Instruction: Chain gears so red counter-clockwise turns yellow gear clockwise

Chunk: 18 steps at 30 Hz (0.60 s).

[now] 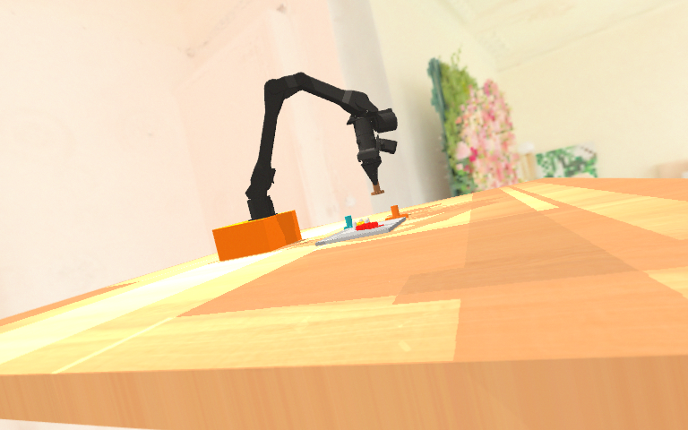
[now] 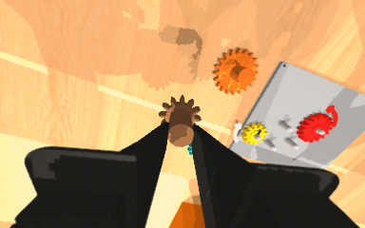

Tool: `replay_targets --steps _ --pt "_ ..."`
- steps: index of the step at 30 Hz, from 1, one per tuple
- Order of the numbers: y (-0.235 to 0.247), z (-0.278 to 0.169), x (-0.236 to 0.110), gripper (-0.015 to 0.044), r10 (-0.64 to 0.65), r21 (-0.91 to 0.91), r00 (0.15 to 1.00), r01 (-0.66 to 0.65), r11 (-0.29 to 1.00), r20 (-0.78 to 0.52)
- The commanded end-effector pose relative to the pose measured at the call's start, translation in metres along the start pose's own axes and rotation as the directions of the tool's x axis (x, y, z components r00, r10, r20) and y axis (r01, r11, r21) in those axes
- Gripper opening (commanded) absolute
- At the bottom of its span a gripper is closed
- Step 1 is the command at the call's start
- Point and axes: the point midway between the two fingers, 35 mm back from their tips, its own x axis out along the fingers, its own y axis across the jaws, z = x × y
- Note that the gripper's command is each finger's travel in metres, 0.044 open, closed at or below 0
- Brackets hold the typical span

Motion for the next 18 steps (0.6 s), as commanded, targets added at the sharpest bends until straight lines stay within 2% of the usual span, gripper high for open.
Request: replay_targets --steps 1,18 --pt "0.000 0.002 -0.018 0.0000 0.004 -0.007 1.000 -0.004 1.000 0.019" --pt "-0.003 -0.003 -0.060 0.0000 0.005 -0.024 1.000 -0.005 1.000 0.006"
